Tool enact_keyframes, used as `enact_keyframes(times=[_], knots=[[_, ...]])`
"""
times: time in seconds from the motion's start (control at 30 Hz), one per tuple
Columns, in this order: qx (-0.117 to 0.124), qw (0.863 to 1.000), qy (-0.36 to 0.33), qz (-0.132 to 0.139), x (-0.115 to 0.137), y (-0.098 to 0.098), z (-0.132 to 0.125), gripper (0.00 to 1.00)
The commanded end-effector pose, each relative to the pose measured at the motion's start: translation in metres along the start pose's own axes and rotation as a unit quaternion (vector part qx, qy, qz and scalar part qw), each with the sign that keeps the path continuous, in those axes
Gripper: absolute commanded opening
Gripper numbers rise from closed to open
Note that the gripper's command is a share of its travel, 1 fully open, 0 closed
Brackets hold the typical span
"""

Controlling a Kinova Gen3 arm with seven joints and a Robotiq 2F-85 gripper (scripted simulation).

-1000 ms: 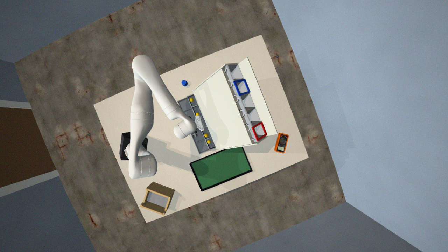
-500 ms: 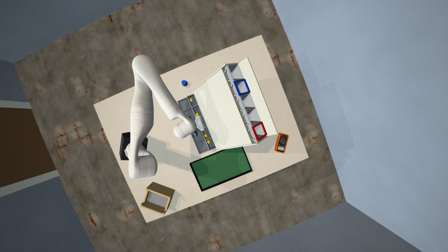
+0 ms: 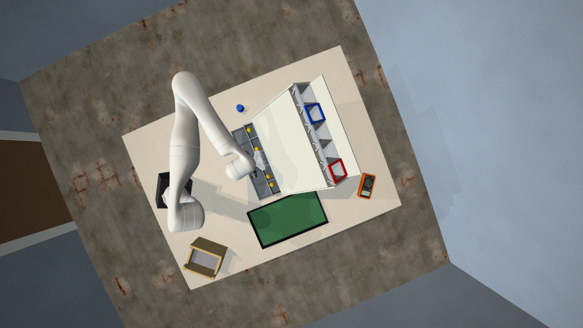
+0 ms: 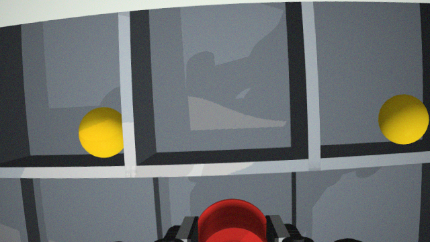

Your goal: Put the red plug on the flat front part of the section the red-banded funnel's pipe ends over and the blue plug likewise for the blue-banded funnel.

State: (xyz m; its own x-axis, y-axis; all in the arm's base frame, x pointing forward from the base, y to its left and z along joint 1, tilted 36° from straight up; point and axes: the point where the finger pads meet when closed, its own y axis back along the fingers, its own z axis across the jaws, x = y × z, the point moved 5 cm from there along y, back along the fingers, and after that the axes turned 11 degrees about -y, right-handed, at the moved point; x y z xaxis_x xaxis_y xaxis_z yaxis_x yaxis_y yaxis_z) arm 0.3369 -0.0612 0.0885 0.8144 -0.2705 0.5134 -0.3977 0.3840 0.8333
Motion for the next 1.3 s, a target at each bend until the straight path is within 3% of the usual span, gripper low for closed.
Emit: enact_keyframes(times=[0.0,1.07,1.1,1.27], knots=[[0.0,1.0,0.0,0.0,0.0,0.0,0.0,0.65],[0.003,1.0,0.0,0.0,0.0,0.0,-0.002,0.65],[0.003,1.0,0.001,0.0,-0.001,0.02,-0.002,0.65],[0.003,1.0,0.001,0.0,-0.001,0.02,-0.002,0.65]])
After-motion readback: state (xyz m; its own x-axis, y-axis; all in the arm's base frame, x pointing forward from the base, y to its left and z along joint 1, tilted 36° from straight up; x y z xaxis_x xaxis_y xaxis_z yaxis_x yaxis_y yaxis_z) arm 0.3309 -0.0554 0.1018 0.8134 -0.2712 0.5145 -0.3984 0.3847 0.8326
